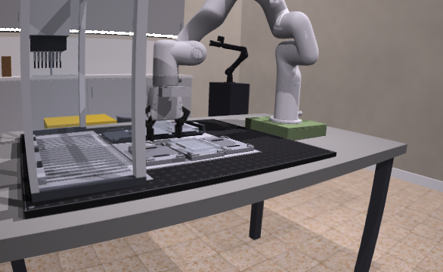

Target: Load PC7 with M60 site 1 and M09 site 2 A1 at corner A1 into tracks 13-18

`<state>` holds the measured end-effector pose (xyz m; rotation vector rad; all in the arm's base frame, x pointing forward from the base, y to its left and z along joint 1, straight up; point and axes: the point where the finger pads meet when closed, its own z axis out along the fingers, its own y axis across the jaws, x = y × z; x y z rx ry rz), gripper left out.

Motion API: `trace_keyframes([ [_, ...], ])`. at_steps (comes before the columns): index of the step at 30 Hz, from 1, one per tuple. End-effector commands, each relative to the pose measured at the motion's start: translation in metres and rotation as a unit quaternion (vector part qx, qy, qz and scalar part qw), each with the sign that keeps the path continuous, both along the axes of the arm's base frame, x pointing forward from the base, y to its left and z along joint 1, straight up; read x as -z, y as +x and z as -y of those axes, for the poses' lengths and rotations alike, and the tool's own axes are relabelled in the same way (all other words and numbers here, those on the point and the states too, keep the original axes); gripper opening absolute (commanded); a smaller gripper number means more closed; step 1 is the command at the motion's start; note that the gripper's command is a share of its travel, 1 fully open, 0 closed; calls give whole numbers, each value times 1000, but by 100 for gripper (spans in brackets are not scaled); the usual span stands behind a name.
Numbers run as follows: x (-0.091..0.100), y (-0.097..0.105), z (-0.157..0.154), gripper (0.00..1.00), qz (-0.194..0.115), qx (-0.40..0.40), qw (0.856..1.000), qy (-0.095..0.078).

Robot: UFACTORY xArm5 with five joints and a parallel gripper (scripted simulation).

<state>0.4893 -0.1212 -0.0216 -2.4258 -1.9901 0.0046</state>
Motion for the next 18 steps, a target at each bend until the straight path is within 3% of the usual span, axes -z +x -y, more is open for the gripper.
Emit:
trace_keyframes([
  [1,-1,1,2,100,2,0,1000,1],
  [18,-1,0,9,100,2,0,1000,1],
])
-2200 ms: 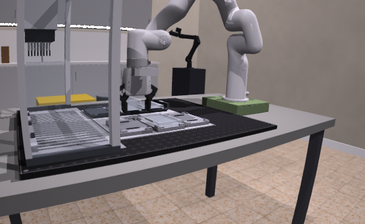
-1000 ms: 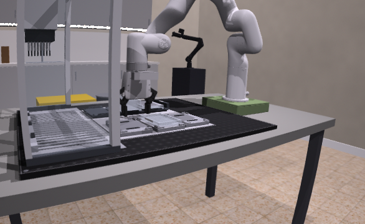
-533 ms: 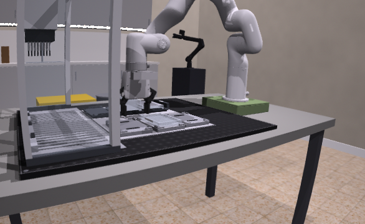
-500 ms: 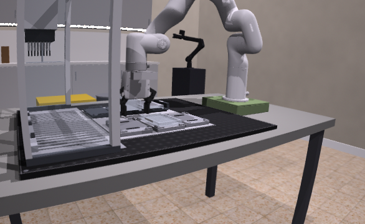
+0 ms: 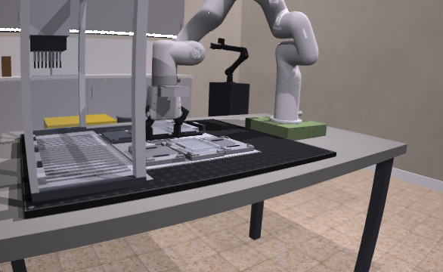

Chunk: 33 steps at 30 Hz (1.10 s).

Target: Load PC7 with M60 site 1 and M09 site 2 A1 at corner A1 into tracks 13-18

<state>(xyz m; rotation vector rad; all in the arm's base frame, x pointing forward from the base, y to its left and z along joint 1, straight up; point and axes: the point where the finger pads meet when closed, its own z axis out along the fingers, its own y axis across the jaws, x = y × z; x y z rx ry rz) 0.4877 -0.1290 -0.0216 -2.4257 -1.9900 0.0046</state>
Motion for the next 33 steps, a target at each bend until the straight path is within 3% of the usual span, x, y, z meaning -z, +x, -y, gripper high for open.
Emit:
trace_keyframes([
  [1,-1,1,2,100,2,0,1000,1],
  [33,-1,-2,16,100,2,0,1000,1],
])
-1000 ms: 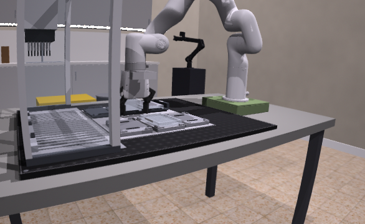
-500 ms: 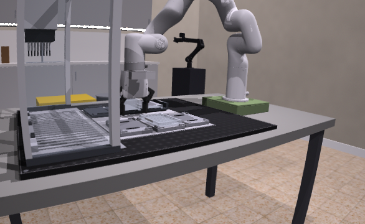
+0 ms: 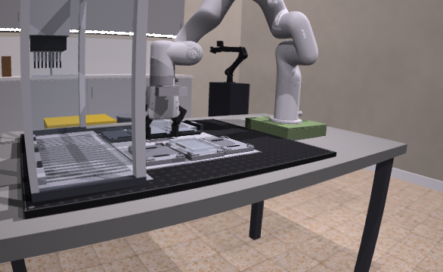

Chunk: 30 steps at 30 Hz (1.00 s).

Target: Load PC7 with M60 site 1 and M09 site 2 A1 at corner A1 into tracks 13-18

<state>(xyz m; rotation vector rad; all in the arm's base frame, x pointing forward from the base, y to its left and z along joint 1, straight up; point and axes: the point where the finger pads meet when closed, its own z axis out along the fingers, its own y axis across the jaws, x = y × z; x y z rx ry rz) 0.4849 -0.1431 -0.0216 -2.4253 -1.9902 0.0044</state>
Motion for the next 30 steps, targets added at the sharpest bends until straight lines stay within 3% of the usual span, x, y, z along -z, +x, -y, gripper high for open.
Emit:
trace_keyframes([
  [1,-2,1,2,100,2,0,1000,0],
  [30,-1,0,9,100,2,0,1000,0],
])
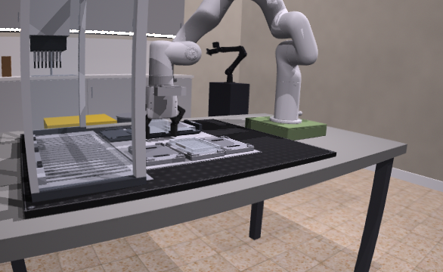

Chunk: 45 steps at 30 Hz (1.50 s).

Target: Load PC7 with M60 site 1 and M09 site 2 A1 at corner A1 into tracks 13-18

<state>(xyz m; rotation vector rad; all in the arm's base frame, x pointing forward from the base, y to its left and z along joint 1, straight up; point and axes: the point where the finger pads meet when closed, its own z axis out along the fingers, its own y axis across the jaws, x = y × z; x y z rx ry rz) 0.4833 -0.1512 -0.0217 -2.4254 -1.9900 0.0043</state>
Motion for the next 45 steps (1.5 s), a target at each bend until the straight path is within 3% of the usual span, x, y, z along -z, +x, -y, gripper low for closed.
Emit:
trace_keyframes([
  [1,-2,1,1,100,2,0,1000,0],
  [25,-2,3,-9,100,2,0,1000,0],
  [45,-32,3,-9,100,2,0,1000,0],
])
